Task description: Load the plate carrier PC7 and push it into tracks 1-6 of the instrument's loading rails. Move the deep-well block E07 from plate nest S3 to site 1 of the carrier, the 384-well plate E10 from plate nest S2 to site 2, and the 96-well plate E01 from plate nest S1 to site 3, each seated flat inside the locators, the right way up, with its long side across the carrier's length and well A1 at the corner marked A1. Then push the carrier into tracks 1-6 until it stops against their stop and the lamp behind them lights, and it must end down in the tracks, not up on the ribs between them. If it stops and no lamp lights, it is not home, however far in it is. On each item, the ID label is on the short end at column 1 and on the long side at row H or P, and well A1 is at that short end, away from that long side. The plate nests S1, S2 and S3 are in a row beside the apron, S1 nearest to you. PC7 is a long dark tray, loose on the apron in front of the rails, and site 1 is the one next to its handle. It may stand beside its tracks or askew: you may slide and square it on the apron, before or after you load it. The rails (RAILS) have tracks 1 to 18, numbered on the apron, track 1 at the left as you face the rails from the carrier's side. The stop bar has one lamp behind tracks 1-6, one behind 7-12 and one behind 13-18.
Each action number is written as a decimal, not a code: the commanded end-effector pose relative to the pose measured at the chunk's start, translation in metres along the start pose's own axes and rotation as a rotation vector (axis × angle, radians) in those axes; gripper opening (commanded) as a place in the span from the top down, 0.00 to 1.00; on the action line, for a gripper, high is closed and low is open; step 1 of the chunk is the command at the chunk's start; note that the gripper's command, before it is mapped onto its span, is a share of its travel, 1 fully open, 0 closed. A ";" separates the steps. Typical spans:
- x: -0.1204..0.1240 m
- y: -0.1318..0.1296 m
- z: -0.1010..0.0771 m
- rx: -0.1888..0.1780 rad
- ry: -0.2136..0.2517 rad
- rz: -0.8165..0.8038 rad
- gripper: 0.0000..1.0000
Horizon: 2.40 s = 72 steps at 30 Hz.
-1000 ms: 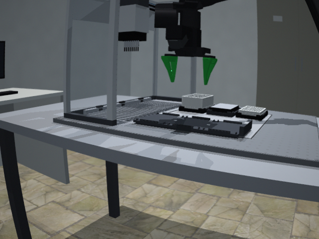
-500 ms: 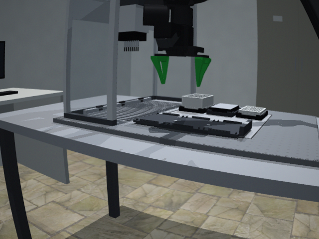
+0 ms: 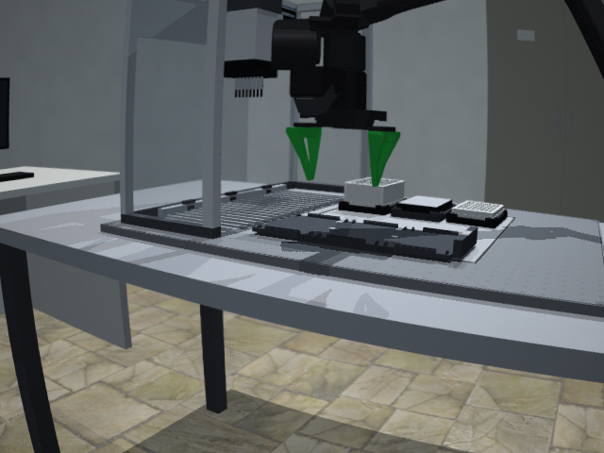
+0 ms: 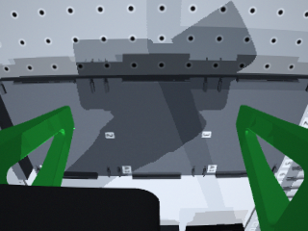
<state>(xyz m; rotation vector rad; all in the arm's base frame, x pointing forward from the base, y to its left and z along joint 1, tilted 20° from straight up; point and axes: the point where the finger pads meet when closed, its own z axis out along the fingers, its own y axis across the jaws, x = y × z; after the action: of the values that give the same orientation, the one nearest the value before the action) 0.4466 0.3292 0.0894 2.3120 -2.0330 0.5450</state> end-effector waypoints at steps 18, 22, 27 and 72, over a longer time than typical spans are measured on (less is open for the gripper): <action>0.001 -0.007 0.053 0.006 -0.006 -0.001 0.00; -0.001 -0.005 0.063 0.007 -0.007 -0.006 0.00; 0.001 -0.006 0.072 0.006 -0.006 -0.001 0.00; -0.003 -0.011 0.087 0.019 -0.014 -0.003 0.00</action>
<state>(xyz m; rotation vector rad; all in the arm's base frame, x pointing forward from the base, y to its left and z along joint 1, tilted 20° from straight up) 0.4707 0.3091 0.0070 2.3143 -2.0337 0.5481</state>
